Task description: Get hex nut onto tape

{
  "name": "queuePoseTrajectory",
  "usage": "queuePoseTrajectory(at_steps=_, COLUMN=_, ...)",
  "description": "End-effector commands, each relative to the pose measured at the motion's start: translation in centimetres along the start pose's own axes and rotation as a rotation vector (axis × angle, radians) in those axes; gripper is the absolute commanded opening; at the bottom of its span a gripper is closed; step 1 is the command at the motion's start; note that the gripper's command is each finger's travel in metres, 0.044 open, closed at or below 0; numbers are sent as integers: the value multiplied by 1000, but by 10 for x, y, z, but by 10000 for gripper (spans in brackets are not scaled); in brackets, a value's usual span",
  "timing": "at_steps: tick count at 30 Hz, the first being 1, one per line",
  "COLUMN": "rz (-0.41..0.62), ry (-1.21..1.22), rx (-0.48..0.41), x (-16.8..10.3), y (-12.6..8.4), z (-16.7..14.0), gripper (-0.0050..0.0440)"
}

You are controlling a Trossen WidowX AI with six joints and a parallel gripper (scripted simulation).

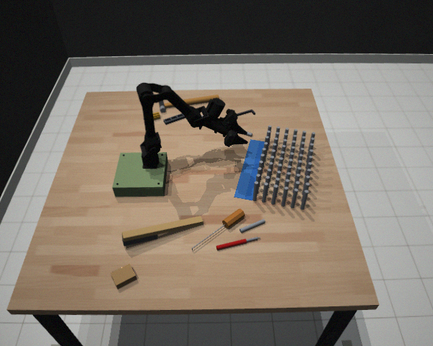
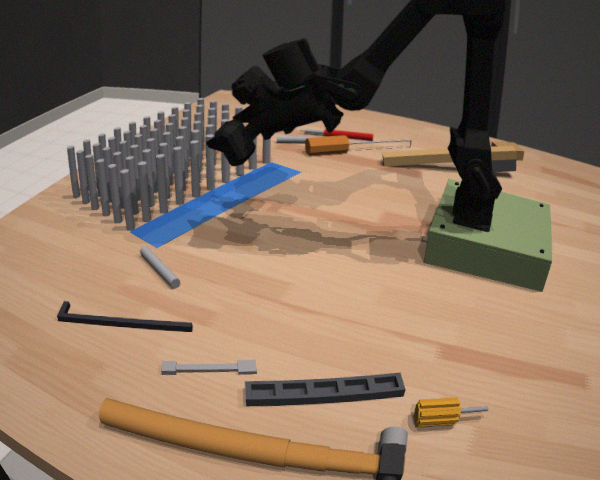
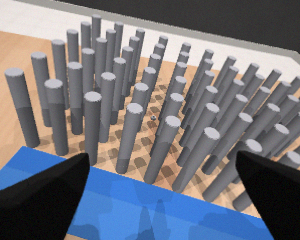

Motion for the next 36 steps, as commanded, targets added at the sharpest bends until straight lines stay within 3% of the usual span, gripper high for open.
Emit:
queuePoseTrajectory(at_steps=1, rz=-31, ry=11, rx=0, x=11, y=-2, z=0, gripper=400)
queuePoseTrajectory(at_steps=21, rz=-31, ry=11, rx=0, x=11, y=-2, z=0, gripper=400)
queuePoseTrajectory(at_steps=25, rz=-2, ry=48, rx=-17, x=10, y=8, z=-6, gripper=400)
queuePoseTrajectory(at_steps=30, rz=48, ry=212, rx=-78, x=25, y=33, z=-38, gripper=400)
queuePoseTrajectory(at_steps=36, rz=85, ry=555, rx=-195, x=56, y=67, z=-117, gripper=400)
Point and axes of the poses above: the point midway between the two fingers, 35 mm back from their tips, its own y axis out along the fingers, its own z axis across the jaws, x = y × z, the point moved 1 cm from there along -y, back along the fingers, and after that the axes turned 13 degrees about y, right-handed, at the moved point
